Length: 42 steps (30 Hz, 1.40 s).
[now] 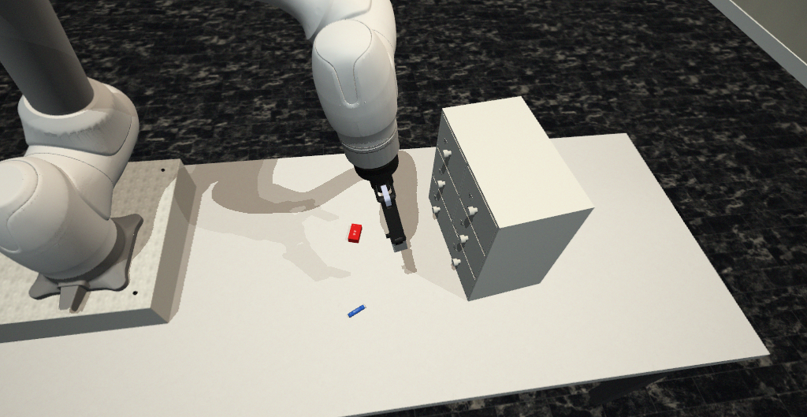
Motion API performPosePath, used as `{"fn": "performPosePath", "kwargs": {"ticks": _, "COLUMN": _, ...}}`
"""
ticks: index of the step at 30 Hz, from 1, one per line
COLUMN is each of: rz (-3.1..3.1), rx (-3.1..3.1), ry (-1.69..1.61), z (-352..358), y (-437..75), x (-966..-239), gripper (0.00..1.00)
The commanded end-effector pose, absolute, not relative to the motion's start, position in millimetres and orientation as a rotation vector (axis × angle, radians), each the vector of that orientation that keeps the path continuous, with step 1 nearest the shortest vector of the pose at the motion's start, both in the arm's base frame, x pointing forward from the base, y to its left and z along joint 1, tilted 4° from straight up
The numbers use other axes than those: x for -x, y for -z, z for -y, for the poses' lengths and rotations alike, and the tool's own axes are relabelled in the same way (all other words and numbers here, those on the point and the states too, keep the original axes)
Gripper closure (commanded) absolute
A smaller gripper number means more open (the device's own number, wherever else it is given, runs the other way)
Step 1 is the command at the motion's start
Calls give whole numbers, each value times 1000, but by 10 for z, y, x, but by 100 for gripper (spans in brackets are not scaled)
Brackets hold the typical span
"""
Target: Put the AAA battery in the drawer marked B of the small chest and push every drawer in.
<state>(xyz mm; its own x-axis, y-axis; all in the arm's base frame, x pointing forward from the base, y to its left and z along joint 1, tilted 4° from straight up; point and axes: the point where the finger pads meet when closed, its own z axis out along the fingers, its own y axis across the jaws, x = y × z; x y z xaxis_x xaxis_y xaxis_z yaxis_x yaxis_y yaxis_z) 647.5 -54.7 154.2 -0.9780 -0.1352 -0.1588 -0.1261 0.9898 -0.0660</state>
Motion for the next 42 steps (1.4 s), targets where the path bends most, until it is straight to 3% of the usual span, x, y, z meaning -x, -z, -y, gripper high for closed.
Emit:
{"fn": "performPosePath", "kwargs": {"ticks": 1, "rz": -2896, "rx": 196, "ry": 72, "z": 542, "y": -1480, "x": -6537, "gripper": 0}}
{"fn": "performPosePath", "kwargs": {"ticks": 42, "rz": -2401, "rx": 184, "ry": 19, "z": 519, "y": -1073, "x": -6951, "gripper": 0}}
